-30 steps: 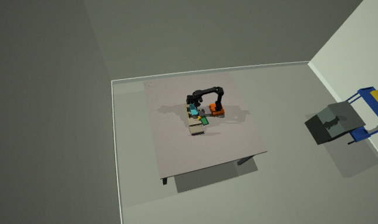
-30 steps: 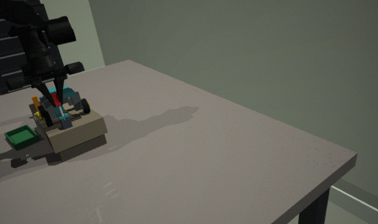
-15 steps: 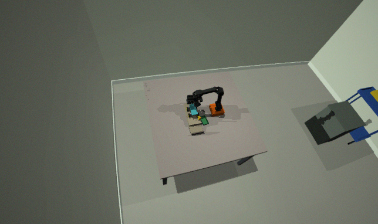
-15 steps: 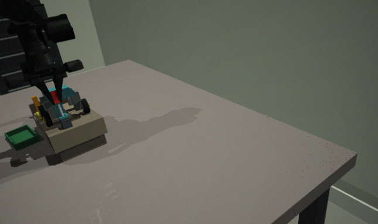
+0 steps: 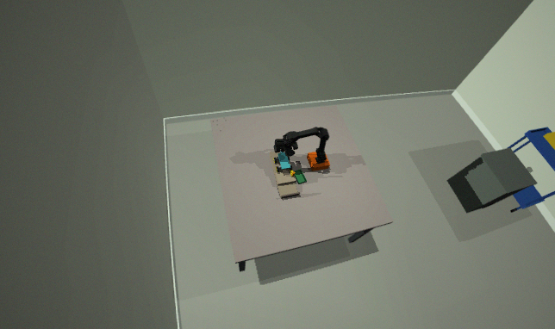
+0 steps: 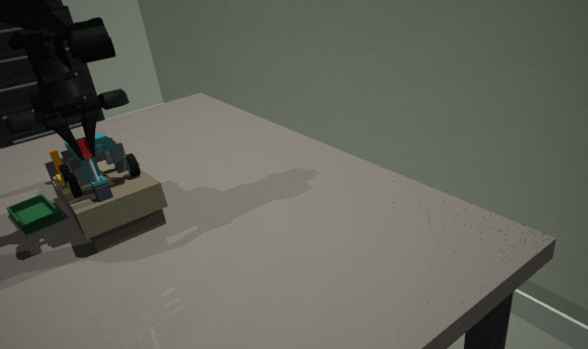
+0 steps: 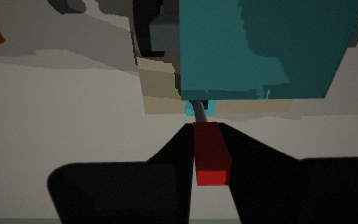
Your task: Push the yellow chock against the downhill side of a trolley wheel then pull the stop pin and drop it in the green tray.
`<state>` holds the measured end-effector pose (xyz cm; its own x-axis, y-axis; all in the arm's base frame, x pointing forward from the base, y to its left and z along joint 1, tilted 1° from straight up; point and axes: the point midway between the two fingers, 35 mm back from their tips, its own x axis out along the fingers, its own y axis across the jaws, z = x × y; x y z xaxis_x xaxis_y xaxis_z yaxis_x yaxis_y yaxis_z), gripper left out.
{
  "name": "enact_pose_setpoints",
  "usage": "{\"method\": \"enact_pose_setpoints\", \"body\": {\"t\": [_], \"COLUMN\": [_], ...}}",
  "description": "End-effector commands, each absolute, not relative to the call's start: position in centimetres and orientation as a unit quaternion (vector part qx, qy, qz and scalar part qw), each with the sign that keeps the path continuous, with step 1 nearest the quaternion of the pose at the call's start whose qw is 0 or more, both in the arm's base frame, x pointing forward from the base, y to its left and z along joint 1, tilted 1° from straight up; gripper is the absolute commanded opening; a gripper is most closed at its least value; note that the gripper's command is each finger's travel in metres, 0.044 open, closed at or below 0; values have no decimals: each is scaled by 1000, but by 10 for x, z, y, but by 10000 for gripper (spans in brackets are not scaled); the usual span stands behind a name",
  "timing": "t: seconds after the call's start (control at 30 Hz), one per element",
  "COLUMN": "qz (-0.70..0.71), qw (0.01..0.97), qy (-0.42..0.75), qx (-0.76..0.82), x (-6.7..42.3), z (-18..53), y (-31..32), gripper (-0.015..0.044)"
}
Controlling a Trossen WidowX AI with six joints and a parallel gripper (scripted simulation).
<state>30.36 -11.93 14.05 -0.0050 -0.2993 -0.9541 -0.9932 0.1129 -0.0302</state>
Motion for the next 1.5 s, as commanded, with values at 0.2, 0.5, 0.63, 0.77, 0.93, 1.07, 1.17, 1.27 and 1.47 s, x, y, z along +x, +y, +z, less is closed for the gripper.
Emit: {"method": "enact_pose_setpoints", "body": {"t": [0.2,0.5,0.63,0.77,0.93,1.07,1.17,1.27,1.47], "qz": [380,380,380,380,379,379,379,379,379], "qw": [452,452,452,452,452,452,452,451,451], "qy": [596,596,596,596,596,596,596,596,596], "qx": [-545,-545,-545,-545,-545,-545,-545,-545,-545], "x": [304,304,304,304,304,302,301,301,300], "z": [148,152,153,155,156,156,156,157,160], "y": [-120,-120,-121,-121,-124,-132,-136,-141,-150], "gripper": [0,0,0,0,0,0,0,0,0]}}
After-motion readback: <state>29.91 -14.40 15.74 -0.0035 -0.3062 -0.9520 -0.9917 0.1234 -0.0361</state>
